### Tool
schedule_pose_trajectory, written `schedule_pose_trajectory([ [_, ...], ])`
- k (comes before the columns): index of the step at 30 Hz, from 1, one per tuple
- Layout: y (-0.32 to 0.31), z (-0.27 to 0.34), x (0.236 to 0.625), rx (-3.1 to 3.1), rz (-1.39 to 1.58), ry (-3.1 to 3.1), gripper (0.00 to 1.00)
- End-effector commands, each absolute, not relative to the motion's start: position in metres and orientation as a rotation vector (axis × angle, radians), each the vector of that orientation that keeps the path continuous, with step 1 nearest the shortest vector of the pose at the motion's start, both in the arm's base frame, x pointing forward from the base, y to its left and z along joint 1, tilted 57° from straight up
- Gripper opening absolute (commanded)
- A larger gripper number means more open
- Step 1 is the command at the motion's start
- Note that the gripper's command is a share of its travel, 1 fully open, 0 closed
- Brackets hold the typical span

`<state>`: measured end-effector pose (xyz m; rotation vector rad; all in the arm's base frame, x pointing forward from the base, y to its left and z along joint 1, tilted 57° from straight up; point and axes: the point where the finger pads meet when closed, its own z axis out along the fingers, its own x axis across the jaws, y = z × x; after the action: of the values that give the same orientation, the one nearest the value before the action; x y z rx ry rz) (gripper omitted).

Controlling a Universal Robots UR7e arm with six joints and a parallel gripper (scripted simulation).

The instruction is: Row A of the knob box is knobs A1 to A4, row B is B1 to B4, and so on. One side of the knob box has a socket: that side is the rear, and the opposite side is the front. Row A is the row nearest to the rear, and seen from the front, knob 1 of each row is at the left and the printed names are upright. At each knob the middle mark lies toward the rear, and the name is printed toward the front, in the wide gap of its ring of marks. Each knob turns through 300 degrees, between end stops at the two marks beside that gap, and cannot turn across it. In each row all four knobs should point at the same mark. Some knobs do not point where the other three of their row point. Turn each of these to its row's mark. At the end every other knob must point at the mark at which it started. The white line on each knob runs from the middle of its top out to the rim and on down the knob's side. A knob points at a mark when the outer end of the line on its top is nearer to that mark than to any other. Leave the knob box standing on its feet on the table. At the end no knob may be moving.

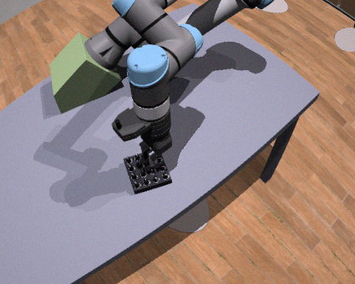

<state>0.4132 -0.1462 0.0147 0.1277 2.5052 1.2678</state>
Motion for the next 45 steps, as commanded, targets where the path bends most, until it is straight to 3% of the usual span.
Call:
schedule_pose_trajectory([
  [1, -0.1464, 0.0151, 0.4124, 0.175, 1.279, 2.515, 0.46],
  [45, -0.1461, 0.0154, 0.4118, 0.205, 1.288, 2.52, 0.46],
])
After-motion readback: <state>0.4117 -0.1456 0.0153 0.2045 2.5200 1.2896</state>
